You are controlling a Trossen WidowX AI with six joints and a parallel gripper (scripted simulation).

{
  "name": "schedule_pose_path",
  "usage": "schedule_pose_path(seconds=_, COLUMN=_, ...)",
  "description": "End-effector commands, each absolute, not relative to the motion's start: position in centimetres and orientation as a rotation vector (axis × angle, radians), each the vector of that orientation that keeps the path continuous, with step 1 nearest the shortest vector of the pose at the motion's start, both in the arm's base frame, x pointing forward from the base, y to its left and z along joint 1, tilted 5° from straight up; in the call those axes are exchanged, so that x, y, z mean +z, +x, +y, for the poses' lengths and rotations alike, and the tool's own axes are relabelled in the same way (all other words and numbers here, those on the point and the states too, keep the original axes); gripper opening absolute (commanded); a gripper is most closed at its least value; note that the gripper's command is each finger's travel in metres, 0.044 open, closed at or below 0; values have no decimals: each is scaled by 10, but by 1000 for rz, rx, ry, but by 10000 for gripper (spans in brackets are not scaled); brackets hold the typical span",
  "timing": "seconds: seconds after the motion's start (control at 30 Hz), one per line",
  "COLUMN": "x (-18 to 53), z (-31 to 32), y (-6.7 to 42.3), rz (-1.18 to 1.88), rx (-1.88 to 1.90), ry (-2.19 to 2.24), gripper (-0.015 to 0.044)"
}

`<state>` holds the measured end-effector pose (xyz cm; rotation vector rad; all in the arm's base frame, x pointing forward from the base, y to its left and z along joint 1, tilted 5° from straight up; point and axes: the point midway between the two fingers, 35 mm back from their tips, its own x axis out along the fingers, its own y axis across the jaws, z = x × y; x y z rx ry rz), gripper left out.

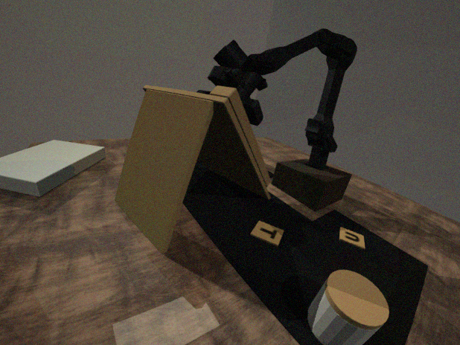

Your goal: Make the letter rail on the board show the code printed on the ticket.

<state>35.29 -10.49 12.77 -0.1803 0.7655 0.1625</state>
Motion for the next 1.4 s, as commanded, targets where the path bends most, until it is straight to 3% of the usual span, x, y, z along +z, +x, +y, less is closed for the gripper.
schedule_pose_path(seconds=0.0, x=126, z=-100, y=351, rz=767, rx=162, ry=-179, gripper=0)
schedule_pose_path(seconds=1.37, x=123, z=-72, y=345, rz=767, rx=163, ry=-176, gripper=0)
